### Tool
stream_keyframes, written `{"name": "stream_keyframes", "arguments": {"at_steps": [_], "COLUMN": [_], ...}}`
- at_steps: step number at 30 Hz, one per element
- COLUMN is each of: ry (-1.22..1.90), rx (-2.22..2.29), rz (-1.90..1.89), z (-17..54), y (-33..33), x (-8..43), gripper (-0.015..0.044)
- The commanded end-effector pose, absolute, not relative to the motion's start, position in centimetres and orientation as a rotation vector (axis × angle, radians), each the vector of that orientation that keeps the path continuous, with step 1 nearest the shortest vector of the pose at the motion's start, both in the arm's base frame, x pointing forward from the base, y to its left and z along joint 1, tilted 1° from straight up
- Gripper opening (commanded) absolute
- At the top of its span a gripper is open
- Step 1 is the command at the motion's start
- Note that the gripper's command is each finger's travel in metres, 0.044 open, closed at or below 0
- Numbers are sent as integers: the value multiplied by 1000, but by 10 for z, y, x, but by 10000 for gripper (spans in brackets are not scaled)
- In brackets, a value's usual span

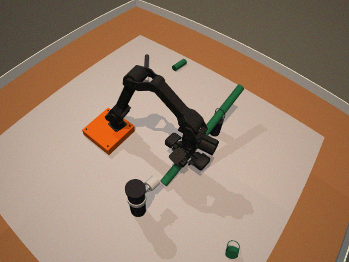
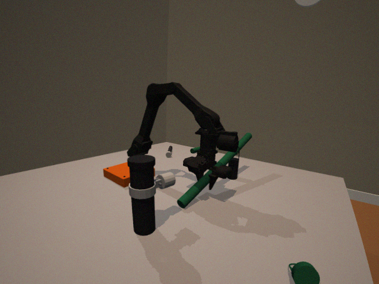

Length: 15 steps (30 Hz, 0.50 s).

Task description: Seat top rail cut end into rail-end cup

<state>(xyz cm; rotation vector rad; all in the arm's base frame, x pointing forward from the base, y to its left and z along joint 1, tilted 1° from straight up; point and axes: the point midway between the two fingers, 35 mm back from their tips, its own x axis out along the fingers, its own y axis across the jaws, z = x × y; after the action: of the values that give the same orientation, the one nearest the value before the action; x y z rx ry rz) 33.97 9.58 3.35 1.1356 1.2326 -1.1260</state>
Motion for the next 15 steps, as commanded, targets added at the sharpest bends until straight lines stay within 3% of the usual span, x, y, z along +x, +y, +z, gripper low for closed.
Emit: {"name": "stream_keyframes", "arguments": {"at_steps": [1, 9, 14, 15], "ry": [1229, 1229, 1229, 1229], "rx": [1143, 1143, 1143, 1143], "rz": [-1120, -1120, -1121, -1121], "z": [33, 33, 38, 38], "y": [97, 97, 96, 96], "x": [341, 341, 340, 339], "gripper": [183, 130, 0, 0]}}
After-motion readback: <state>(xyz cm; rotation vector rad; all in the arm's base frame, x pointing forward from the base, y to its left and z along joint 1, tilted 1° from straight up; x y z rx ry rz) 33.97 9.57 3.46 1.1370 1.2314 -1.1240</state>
